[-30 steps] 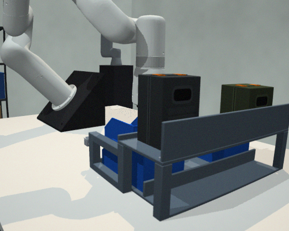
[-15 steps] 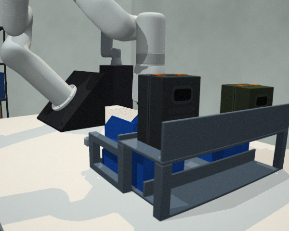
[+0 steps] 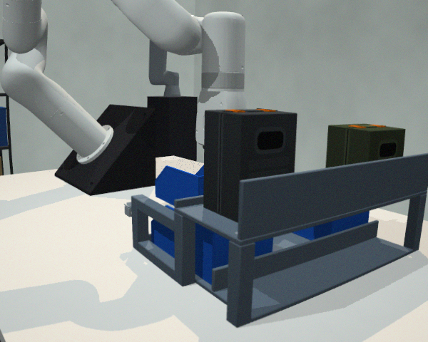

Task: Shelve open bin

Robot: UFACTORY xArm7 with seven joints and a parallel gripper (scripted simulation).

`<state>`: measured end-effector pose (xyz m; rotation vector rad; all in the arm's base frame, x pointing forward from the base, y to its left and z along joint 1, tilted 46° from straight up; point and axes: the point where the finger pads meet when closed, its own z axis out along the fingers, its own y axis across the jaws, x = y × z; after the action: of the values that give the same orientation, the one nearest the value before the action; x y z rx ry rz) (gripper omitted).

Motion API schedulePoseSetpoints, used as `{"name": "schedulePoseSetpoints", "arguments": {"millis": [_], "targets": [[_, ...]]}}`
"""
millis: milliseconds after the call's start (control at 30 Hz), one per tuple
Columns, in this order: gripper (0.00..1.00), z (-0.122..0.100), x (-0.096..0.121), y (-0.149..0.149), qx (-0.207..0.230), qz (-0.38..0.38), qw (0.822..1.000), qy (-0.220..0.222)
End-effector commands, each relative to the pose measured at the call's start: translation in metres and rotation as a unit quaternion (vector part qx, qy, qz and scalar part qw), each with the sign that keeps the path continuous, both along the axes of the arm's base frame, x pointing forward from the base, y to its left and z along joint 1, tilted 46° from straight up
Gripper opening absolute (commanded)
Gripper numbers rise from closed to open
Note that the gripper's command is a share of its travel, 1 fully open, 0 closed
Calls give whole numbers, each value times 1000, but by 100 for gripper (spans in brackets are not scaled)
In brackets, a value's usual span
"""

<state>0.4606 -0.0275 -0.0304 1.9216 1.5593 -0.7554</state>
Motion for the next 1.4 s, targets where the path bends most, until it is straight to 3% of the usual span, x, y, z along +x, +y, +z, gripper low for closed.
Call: {"name": "schedulePoseSetpoints", "arguments": {"millis": [0, 1367], "targets": [[0, 2, 1, 2, 1, 1, 1000, -1], [0, 6, 2, 8, 1, 1, 1000, -1]]}}
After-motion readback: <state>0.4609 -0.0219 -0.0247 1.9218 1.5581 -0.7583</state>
